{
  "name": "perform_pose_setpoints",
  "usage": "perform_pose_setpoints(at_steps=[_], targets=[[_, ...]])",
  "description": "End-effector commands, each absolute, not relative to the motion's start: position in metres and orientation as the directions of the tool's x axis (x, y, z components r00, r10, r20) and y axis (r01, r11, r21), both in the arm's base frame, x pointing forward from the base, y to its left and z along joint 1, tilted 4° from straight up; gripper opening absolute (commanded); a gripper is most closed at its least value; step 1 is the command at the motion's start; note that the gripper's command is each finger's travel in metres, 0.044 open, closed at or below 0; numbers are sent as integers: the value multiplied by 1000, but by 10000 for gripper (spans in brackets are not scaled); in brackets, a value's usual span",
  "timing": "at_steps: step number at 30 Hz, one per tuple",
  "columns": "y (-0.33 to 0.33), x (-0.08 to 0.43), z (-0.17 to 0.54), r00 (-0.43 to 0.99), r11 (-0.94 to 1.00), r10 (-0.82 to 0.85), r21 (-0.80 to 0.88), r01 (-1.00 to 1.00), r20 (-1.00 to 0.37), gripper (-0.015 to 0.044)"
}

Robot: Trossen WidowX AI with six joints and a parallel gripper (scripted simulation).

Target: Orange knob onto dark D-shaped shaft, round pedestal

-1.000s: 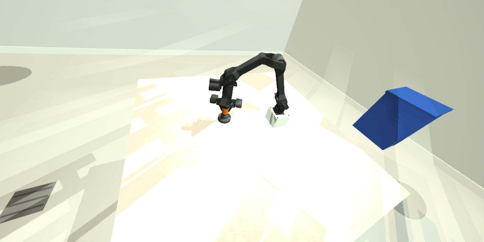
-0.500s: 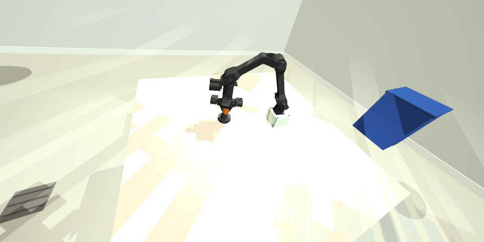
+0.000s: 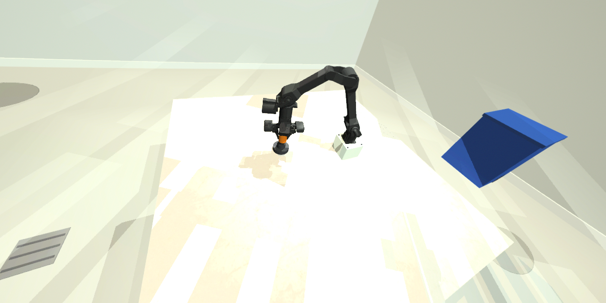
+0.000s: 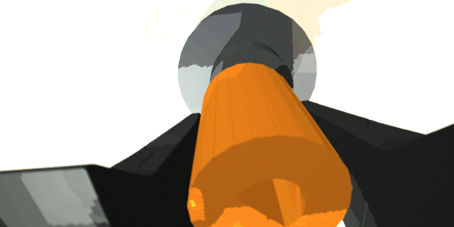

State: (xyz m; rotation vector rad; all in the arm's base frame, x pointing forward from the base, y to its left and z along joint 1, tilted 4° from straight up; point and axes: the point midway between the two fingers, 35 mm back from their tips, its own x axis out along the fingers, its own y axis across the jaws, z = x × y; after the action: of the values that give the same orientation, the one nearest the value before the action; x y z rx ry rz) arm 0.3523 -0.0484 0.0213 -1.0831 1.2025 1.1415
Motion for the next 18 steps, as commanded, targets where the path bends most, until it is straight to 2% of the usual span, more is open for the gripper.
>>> perform_pose_setpoints(at_steps=[1,18], targets=[[-49,356,22,29,110,65,-22,-994,-997,0],[-48,356,19,29,110,65,-22,-994,-997,0]])
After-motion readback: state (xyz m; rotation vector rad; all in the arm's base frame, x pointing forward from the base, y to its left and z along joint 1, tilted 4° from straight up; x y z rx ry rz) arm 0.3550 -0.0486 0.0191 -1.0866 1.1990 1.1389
